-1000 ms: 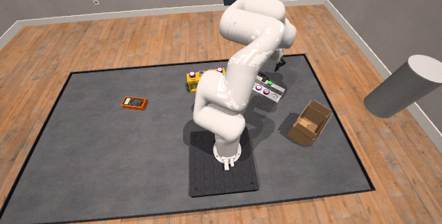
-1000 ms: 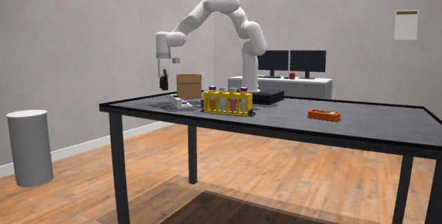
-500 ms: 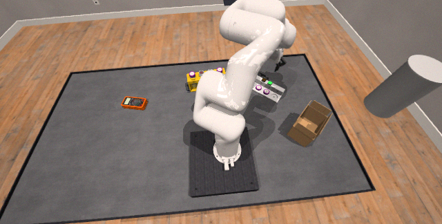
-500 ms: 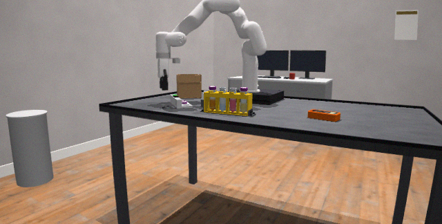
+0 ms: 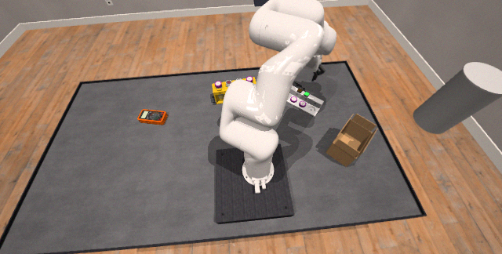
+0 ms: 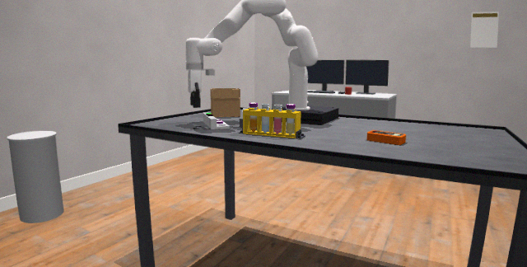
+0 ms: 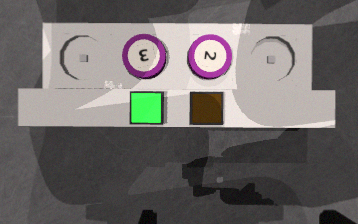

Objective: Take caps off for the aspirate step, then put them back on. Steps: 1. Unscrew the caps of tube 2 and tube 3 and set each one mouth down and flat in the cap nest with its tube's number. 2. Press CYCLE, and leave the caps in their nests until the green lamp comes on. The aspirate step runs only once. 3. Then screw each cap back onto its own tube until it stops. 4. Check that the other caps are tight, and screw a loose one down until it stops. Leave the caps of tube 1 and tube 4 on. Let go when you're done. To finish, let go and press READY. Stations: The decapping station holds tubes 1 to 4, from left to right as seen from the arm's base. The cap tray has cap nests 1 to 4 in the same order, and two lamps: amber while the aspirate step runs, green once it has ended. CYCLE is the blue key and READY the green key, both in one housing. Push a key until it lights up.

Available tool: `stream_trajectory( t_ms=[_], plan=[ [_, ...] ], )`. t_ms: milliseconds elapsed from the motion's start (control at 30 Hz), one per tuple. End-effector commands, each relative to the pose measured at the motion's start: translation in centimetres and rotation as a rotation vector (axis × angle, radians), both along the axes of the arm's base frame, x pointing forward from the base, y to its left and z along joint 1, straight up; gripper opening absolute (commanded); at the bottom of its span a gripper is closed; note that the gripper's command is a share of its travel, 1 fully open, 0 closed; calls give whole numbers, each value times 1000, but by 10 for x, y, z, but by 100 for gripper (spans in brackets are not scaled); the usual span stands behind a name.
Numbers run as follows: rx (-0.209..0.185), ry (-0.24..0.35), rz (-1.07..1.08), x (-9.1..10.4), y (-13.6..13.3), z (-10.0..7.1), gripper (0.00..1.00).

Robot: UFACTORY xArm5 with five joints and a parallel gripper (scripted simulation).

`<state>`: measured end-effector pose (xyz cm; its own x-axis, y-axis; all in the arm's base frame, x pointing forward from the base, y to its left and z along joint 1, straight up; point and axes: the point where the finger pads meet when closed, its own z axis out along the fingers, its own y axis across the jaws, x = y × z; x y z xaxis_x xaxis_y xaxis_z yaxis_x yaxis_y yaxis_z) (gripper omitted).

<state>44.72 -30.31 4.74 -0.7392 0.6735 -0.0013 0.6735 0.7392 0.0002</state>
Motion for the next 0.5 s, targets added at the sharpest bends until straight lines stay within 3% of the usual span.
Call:
stream_trajectory(
  t_ms=[0,400,433,467],
  plan=[
    [4,-8,0,1,-1,2,100],
    [4,-8,0,1,-1,2,100],
    [4,-8,0,-4,3,6,46],
    [4,-8,0,-10,8,11,46]
  ],
)
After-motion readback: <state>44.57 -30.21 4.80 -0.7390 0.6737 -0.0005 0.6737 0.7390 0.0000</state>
